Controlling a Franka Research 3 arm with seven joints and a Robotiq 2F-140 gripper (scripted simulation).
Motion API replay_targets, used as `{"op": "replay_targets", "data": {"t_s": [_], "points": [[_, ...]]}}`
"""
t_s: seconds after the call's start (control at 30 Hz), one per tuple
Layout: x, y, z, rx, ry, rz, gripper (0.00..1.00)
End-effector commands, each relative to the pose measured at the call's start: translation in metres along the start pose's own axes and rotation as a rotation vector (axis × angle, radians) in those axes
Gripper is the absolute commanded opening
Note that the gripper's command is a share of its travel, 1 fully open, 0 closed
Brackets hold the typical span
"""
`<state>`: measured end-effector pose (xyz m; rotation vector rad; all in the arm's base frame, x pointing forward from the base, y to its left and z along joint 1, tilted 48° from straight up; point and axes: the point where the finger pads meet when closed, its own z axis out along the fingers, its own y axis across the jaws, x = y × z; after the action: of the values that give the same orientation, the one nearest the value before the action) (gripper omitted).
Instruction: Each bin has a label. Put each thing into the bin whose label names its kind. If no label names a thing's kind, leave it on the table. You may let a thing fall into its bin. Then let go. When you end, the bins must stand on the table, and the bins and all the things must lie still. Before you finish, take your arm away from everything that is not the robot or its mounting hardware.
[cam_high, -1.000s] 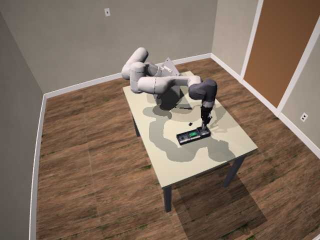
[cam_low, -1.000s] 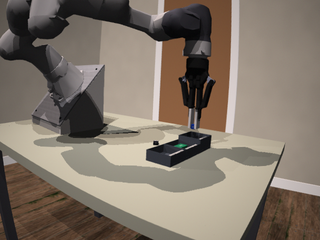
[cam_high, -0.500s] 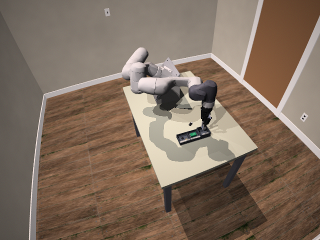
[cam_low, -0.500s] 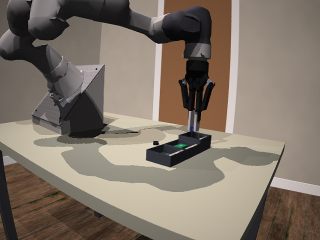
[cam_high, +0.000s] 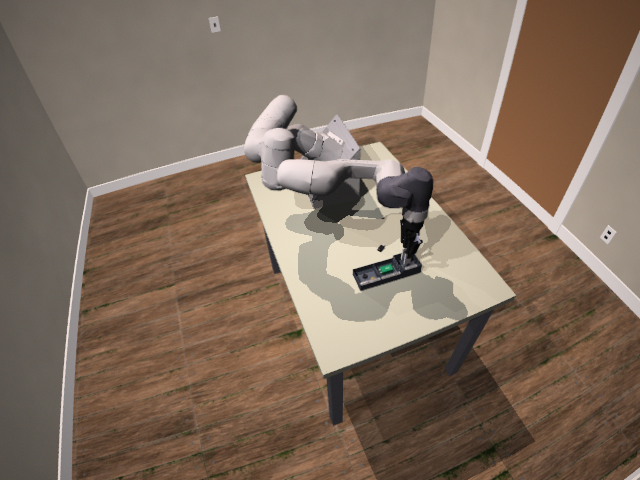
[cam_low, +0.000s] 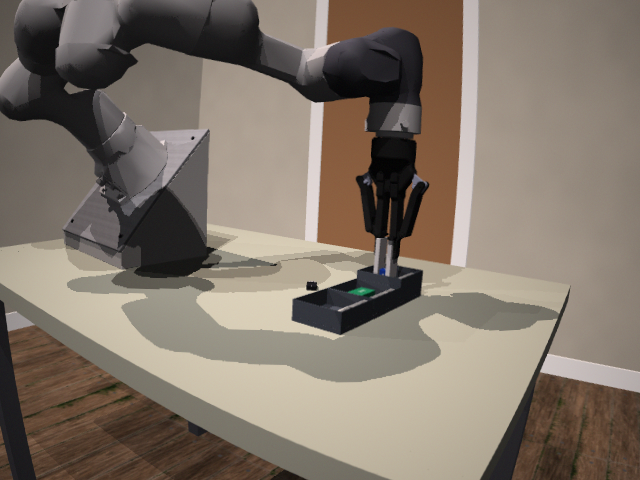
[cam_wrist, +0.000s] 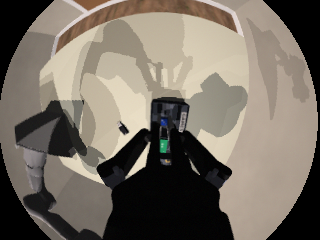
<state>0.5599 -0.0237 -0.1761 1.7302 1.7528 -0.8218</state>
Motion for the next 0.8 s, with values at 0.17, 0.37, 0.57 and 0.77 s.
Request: {"op": "replay_targets", "data": {"t_s": [0.17, 0.37, 0.57, 0.77], "points": [[0.0005, 0.0025, 0.0143, -0.004, 0.004, 0.011, 0.07], [0.0006, 0.0036, 0.0157, -0.004, 0.004, 0.011, 0.07], [0.0006, 0.0039, 0.0157, -0.004, 0.004, 0.011, 0.07], [0.0005, 0.0037, 0.0157, -0.004, 0.004, 0.011, 0.19]]}}
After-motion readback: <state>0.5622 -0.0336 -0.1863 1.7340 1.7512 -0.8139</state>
